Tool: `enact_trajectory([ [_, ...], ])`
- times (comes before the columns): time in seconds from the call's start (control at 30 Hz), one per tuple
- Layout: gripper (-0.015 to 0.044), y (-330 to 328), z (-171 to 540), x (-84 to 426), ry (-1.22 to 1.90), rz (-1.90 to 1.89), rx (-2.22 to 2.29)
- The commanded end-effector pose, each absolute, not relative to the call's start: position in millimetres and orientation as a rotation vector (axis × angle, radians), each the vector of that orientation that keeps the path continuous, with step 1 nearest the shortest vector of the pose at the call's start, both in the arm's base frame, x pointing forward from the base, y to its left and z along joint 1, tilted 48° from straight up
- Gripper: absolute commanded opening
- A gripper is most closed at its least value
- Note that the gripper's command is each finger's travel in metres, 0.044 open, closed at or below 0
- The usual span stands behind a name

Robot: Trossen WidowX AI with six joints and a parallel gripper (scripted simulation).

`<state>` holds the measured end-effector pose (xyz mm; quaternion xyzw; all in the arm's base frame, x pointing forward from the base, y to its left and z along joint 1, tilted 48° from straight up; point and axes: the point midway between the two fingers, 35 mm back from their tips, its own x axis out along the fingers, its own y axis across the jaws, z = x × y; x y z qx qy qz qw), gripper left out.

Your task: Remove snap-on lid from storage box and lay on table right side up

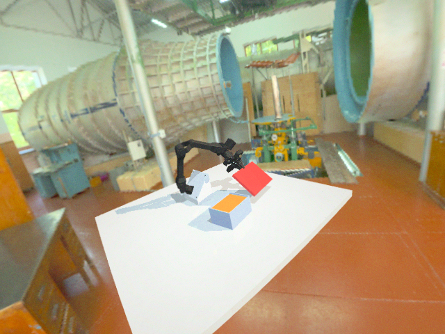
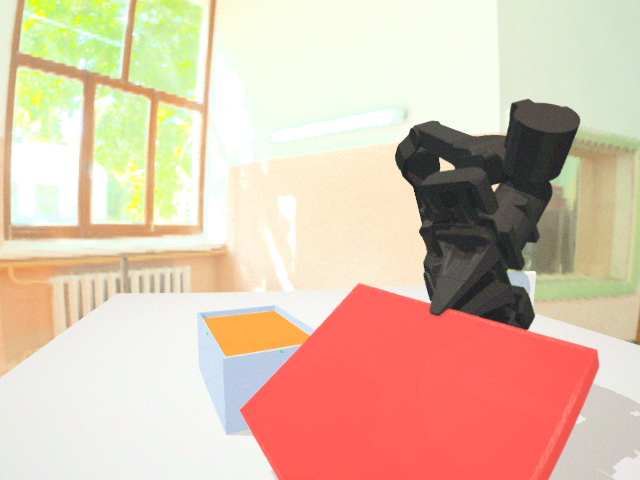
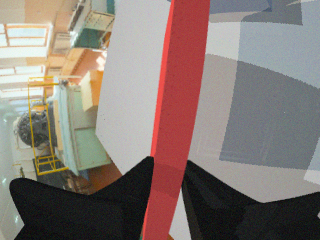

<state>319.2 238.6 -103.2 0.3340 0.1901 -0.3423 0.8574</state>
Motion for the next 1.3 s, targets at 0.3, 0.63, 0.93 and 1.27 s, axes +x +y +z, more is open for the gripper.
enact_trajectory([
  [0.3, 0.0, 229, -110, 317, 0.393, -0.718, 0.692],
  [0.63, 0.0, 223, -116, 317, 0.392, -0.718, 0.692],
  [0.93, 0.0, 218, -121, 316, 0.392, -0.718, 0.692],
  [1.27, 0.0, 212, -126, 315, 0.392, -0.718, 0.692],
])
